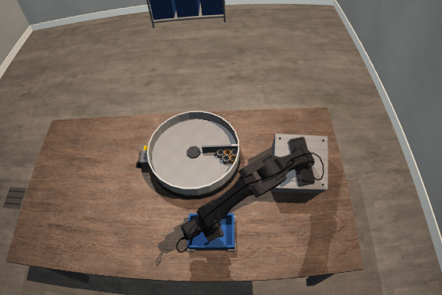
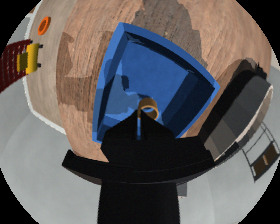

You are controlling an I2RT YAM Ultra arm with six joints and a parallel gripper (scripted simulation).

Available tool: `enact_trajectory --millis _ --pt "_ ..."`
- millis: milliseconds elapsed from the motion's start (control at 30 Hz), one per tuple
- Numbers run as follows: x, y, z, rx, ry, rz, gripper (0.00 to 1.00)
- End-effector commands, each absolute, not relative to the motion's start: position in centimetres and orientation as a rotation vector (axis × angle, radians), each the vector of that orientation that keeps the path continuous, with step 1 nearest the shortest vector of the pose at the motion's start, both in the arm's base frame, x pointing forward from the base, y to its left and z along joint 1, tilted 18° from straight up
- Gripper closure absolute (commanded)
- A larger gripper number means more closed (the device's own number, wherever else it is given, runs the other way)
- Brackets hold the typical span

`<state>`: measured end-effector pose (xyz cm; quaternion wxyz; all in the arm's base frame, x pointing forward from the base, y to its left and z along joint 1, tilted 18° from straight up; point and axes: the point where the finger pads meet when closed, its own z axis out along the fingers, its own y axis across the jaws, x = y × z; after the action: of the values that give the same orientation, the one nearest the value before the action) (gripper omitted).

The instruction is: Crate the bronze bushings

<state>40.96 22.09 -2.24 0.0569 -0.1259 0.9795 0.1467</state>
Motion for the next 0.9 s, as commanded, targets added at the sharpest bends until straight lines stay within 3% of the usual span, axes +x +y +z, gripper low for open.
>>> enact_trajectory --millis 0,867 --pt "41.47 22.21 -2.41 -0.371 2.957 0.439 1.0" --pt "41.3 22.14 -2.41 -0.371 2.964 0.437 1.0"
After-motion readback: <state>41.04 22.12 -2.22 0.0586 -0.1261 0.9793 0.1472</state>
